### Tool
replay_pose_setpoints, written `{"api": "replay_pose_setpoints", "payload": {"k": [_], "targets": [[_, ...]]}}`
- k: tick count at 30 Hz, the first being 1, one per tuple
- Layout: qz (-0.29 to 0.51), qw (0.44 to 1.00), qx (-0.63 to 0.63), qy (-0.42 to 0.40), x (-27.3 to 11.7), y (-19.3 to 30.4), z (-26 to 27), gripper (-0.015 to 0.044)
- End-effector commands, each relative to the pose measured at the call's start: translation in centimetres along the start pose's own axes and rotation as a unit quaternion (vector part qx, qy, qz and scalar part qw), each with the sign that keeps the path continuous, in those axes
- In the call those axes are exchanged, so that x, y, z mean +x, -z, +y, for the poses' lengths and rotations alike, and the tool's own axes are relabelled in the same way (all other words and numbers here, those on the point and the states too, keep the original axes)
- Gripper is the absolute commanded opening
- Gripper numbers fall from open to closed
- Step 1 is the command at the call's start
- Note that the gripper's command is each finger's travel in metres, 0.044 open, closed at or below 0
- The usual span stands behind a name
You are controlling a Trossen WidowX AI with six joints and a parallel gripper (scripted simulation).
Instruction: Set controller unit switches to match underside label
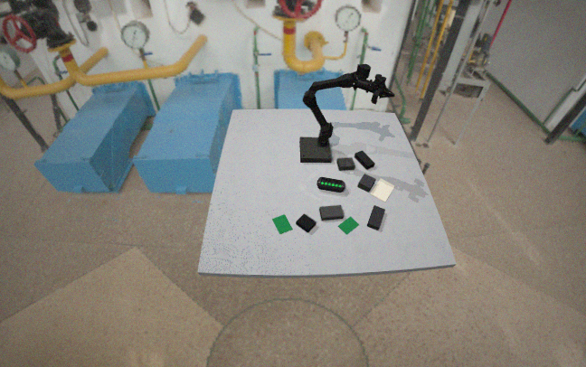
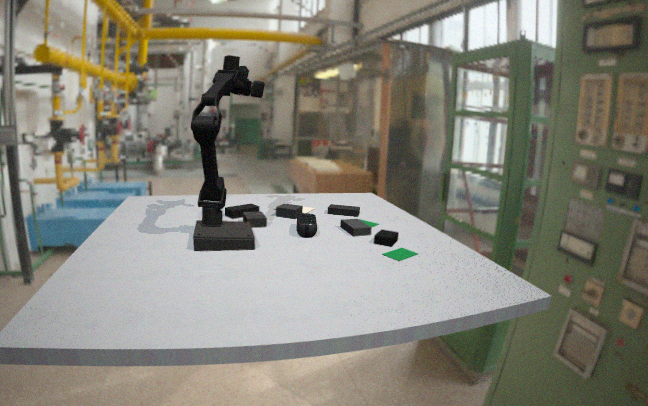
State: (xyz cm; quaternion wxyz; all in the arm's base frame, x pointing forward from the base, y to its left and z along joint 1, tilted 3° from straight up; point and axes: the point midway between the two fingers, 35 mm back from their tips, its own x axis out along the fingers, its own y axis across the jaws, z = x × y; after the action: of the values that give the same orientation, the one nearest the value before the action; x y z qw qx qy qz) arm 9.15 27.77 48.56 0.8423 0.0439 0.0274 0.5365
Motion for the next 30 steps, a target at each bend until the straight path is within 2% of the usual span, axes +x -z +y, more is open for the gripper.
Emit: {"api": "replay_pose_setpoints", "payload": {"k": [1, 6, 11, 15, 19, 23, 30], "targets": [[0.071, 0.994, 0.062, 0.055, 3.7, 3.1, -2.9, 0.0], [0.159, 0.958, 0.177, 0.158, 7.4, 8.0, -9.2, 0.0], [0.214, 0.898, 0.286, 0.256, 8.9, 12.4, -15.3, 0.0], [0.249, 0.816, 0.385, 0.352, 9.1, 16.8, -20.9, 0.0], [0.265, 0.715, 0.473, 0.442, 8.0, 21.0, -26.1, 0.0], [0.263, 0.59, 0.553, 0.526, 5.7, 25.2, -30.9, 0.0], [0.21, 0.311, 0.669, 0.642, 0.2, 31.6, -37.3, 0.0]]}}
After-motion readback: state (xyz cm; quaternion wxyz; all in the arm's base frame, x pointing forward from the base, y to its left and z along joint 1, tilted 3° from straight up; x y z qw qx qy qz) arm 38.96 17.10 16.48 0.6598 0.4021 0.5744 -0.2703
